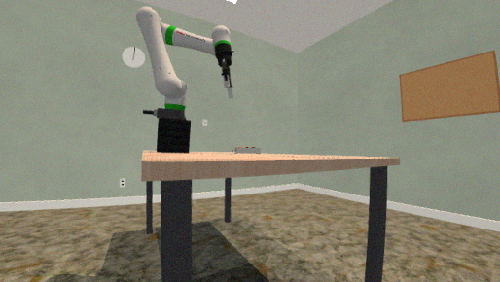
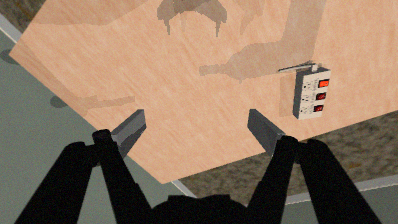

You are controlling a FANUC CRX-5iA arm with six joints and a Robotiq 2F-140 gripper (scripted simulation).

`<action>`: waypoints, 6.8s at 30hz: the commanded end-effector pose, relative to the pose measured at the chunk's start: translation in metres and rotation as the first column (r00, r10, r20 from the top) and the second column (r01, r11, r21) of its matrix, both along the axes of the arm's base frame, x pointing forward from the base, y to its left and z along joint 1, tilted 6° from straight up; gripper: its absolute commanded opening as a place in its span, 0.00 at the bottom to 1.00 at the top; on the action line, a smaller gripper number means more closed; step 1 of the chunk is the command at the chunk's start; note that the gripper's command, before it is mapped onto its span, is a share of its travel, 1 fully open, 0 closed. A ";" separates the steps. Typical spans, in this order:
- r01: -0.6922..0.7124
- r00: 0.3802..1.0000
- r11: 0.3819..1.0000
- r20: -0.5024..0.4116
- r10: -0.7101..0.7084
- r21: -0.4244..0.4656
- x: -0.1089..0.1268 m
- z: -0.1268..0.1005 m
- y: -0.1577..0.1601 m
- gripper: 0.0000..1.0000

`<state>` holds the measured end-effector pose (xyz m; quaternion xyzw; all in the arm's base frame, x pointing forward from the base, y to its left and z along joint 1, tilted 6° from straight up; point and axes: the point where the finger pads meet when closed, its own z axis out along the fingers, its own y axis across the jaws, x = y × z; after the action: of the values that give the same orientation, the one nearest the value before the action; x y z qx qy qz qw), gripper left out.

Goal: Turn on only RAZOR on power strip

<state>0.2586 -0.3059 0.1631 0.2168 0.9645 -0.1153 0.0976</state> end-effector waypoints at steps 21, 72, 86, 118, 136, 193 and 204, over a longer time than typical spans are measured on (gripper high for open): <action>-0.506 0.819 0.856 -0.254 0.514 0.101 0.180 -0.085 0.105 1.00; -0.829 0.352 0.491 -0.431 0.831 0.268 0.270 -0.230 0.283 1.00; -0.829 0.352 0.491 -0.431 0.831 0.268 0.270 -0.230 0.283 1.00; -0.827 0.359 0.496 -0.429 0.829 0.266 0.270 -0.230 0.283 1.00; -0.487 0.840 0.857 -0.177 0.513 0.170 0.226 -0.177 0.241 1.00; -0.899 -0.419 -0.346 -0.292 0.860 0.269 0.282 -0.221 0.265 1.00; -0.670 -0.743 -0.668 -0.293 0.602 0.325 0.290 -0.229 0.269 1.00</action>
<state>0.5464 -0.0379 -0.0633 -0.7756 0.6231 -0.0903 -0.0462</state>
